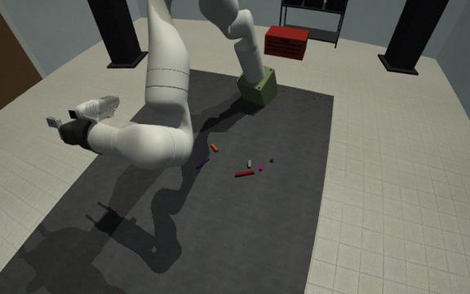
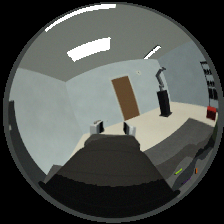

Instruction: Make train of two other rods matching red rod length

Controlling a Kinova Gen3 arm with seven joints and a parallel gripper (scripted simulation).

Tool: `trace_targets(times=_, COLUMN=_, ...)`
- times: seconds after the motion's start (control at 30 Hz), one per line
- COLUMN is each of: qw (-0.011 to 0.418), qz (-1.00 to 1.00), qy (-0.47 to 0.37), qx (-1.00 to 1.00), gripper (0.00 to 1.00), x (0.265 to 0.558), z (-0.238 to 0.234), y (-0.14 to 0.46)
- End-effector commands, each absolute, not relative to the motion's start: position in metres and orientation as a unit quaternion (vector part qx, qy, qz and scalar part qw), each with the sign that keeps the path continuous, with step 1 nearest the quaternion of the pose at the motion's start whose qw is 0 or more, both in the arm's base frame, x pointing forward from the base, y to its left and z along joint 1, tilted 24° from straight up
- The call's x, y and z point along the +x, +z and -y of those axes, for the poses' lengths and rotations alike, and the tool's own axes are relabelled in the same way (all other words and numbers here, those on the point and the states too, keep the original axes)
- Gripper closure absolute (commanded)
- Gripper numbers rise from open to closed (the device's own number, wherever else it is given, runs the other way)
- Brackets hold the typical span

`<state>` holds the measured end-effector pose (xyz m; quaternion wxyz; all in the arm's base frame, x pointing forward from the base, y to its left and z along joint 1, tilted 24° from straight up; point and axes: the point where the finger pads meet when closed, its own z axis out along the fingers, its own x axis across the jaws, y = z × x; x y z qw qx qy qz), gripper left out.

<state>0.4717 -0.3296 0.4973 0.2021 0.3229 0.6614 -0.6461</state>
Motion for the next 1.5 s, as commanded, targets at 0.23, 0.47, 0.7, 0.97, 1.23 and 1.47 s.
trace_targets(times=0.23, qw=0.197, qz=-0.685, qy=-0.613, qx=0.341, gripper=0.0, x=0.467, z=0.328, y=0.47)
trace_targets(times=0.47, qw=0.193, qz=-0.704, qy=-0.584, qx=0.357, gripper=0.0, x=0.463, z=0.325, y=0.445)
trace_targets(times=0.7, qw=0.182, qz=-0.733, qy=-0.528, qx=0.387, gripper=0.0, x=0.456, z=0.313, y=0.401)
trace_targets(times=0.97, qw=0.169, qz=-0.759, qy=-0.467, qx=0.421, gripper=0.0, x=0.449, z=0.293, y=0.356)
trace_targets(times=1.23, qw=0.143, qz=-0.784, qy=-0.366, qx=0.48, gripper=0.0, x=0.438, z=0.247, y=0.292)
trace_targets(times=1.47, qw=0.116, qz=-0.791, qy=-0.277, qx=0.534, gripper=0.0, x=0.43, z=0.198, y=0.247)
